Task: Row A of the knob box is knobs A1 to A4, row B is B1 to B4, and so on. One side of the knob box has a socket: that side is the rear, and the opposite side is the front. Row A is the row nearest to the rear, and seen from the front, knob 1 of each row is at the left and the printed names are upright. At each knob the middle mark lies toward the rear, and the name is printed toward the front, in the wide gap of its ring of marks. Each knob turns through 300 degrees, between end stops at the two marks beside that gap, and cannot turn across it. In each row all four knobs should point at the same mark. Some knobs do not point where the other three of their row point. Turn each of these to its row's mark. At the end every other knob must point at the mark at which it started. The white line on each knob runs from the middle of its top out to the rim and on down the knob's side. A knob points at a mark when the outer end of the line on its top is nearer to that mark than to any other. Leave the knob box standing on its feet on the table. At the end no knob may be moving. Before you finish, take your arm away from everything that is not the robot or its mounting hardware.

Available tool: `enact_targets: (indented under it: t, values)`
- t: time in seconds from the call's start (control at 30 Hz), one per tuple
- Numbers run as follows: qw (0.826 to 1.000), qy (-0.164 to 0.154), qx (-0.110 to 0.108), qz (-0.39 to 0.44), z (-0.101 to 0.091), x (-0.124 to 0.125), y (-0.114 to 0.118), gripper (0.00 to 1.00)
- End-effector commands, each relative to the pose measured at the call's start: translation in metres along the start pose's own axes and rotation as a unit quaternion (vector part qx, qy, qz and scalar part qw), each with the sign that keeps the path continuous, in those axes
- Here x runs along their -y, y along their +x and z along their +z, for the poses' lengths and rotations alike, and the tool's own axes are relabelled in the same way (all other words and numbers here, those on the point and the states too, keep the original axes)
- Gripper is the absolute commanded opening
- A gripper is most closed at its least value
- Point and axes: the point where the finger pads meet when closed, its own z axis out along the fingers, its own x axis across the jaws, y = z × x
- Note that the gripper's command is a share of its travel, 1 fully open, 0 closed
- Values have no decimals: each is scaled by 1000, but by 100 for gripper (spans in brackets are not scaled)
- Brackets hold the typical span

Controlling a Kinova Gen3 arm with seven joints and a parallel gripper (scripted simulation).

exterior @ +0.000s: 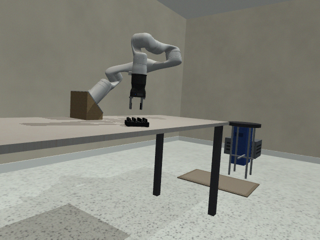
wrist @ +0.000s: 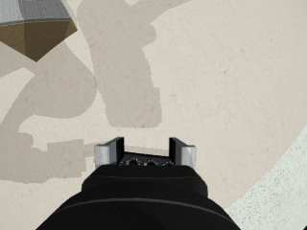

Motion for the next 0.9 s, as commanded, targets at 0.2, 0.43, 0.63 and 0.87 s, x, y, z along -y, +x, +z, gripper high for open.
enact_targets:
  t: [0.2, 0.43, 0.63, 0.87]
  values:
    - [994, 0, 2, 112, -1, -6, 5, 100]
    - [977, -2, 1, 215, -2, -12, 10, 100]
    - [963, -3, 1, 270, -3, -16, 13, 100]
    - [933, -4, -1, 360, -5, -23, 17, 100]
